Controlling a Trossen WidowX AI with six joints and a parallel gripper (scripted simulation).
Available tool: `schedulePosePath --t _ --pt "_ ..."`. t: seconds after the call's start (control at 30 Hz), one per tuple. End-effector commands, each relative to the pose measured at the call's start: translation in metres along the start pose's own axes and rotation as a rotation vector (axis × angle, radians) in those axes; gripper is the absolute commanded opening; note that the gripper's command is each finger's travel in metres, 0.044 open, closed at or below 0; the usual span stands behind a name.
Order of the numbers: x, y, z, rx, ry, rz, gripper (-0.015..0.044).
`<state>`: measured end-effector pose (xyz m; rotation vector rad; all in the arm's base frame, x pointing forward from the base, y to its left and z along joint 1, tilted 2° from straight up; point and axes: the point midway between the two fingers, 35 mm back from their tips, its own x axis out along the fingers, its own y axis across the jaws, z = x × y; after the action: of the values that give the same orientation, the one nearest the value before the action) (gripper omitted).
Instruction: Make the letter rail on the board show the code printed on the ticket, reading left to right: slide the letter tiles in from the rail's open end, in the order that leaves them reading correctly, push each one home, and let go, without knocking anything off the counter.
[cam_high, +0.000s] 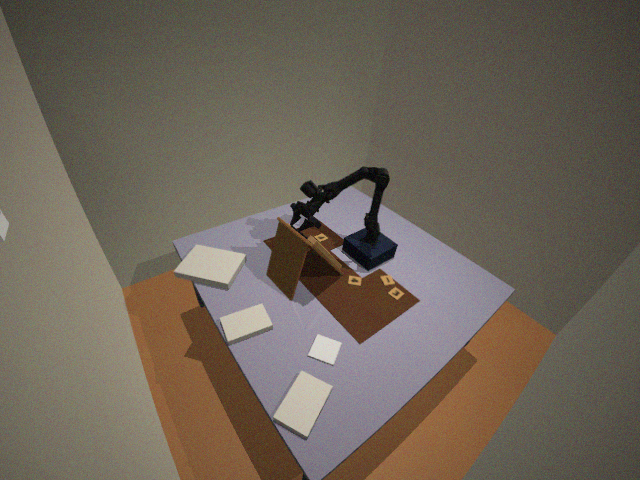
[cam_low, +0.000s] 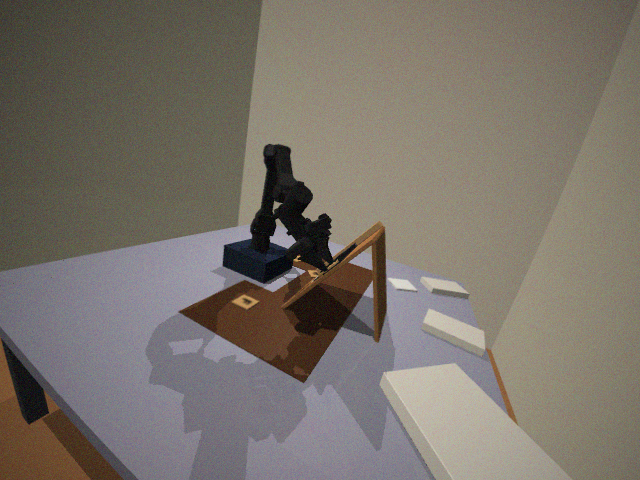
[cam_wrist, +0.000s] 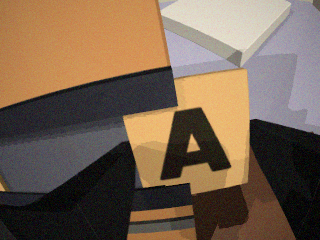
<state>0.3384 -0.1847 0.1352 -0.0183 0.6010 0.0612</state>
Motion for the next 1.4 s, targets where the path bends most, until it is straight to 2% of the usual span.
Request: schedulePosePath --t 0.0,1.37 --pt "0.000 0.002 0.000 0.002 -0.001 -0.004 0.0000" --pt "0.000 0.021 0.000 0.003 -0.001 -0.003 0.0000"
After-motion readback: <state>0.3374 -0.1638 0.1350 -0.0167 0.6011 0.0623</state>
